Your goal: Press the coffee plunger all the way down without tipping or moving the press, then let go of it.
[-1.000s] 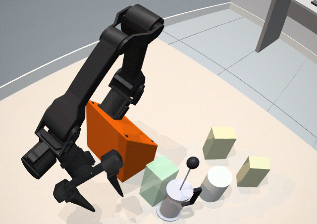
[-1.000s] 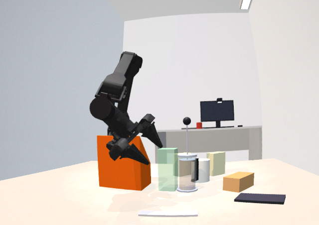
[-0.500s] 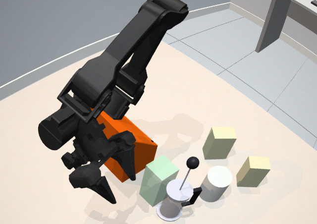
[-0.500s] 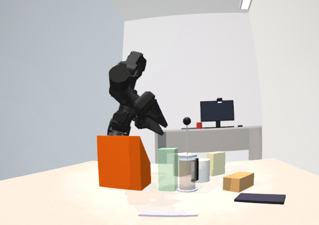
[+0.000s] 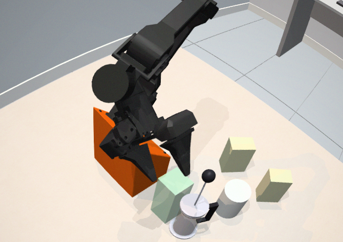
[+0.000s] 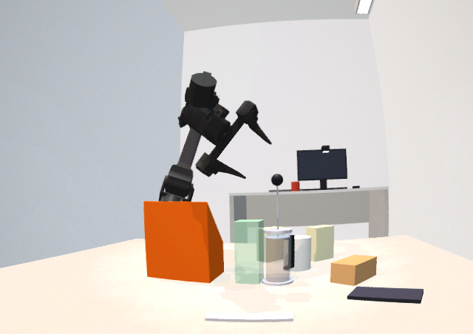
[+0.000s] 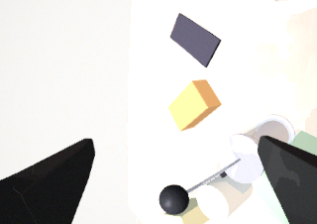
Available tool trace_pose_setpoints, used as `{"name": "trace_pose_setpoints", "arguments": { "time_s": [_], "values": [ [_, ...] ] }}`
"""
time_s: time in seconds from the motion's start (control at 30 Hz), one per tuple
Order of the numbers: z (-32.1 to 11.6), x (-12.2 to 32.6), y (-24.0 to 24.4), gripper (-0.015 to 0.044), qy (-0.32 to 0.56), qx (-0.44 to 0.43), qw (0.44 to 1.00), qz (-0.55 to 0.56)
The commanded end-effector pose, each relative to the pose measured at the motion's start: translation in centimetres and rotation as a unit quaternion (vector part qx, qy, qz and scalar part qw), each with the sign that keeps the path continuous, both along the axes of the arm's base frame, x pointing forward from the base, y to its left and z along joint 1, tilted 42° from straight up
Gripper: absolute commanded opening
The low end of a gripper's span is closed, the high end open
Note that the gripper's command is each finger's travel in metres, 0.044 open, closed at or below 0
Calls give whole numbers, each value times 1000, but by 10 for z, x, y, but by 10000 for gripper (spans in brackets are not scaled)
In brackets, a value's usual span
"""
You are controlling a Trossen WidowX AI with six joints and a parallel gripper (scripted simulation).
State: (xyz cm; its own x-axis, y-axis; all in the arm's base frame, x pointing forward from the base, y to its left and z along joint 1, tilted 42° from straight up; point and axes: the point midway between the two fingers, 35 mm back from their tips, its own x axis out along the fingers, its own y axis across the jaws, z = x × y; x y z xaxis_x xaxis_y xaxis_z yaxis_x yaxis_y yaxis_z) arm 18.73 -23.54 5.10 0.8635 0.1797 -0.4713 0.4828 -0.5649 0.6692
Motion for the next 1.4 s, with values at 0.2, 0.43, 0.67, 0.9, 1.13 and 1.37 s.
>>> {"name": "trace_pose_setpoints", "arguments": {
  "time_s": [0.2, 0.43, 0.67, 0.9, 1.13, 1.37],
  "values": [
    [88, 8, 42, 440, -113, -593, 758, 247],
    [67, 14, 60, 440, -114, -597, 754, 250],
    [44, 19, 81, 440, -116, -597, 754, 249],
    [42, 24, 80, 440, -115, -597, 753, 250],
    [37, 34, 81, 440, -114, -597, 753, 251],
    [32, 44, 82, 440, -114, -597, 753, 251]
  ]
}}
